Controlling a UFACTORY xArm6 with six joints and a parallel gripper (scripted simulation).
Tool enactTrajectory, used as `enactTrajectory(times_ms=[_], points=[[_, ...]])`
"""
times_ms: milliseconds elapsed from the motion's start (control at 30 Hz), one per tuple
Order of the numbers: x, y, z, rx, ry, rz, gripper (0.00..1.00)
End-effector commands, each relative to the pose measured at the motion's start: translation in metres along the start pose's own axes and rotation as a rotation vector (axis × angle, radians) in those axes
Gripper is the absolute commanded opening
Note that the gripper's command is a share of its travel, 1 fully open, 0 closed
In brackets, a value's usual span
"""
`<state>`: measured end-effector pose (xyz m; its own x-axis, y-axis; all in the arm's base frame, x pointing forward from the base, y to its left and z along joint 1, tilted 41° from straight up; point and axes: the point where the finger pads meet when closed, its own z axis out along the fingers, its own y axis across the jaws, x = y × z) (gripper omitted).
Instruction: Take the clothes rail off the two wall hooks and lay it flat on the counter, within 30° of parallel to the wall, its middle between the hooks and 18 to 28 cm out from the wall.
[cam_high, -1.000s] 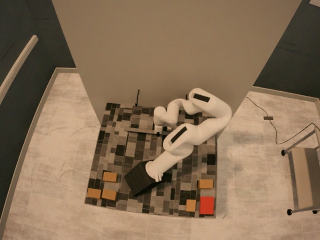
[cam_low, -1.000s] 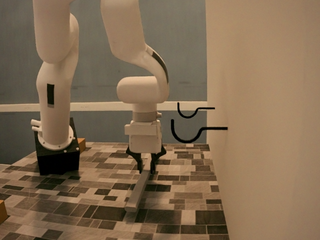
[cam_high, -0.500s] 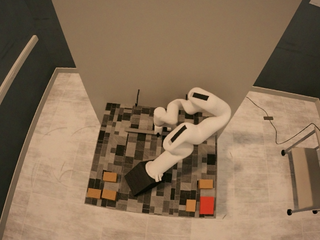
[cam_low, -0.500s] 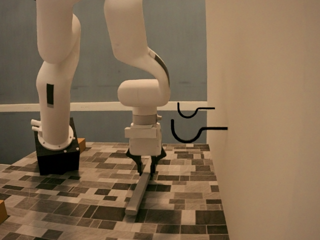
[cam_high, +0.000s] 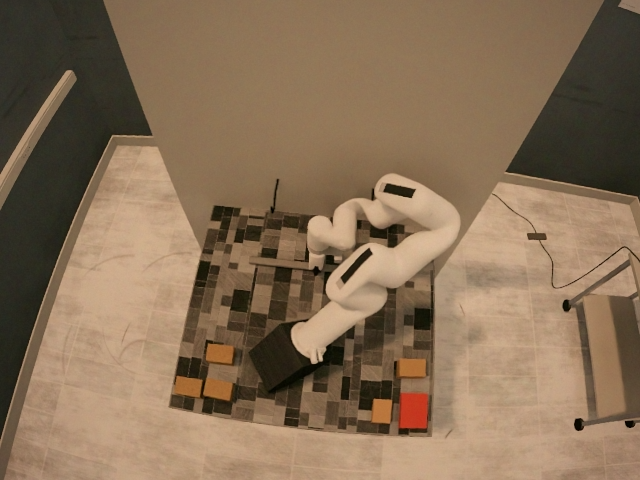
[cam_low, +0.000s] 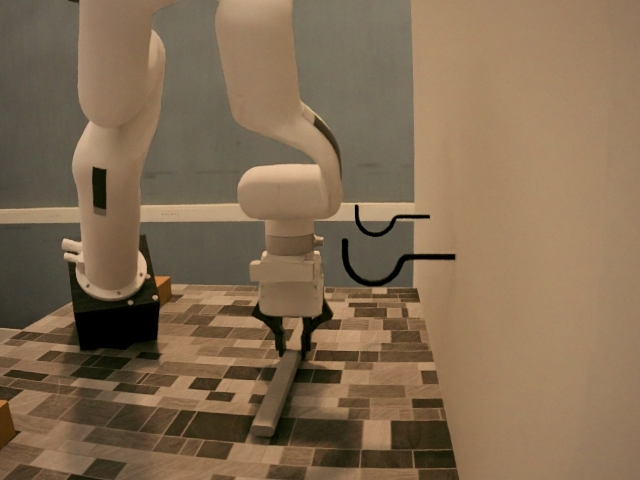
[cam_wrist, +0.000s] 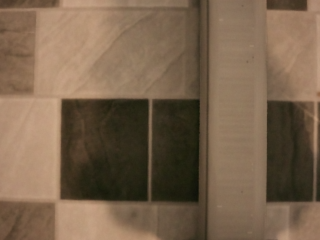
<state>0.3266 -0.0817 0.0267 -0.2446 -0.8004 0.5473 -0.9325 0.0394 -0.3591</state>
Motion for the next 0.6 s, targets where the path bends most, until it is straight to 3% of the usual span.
enactTrajectory(times_ms=[0,567], points=[[-0.0003,-0.0008,0.0037,0.002,-0.001,0.000,0.00],[-0.0003,-0.0008,0.0063,0.002,-0.001,0.000,0.00]])
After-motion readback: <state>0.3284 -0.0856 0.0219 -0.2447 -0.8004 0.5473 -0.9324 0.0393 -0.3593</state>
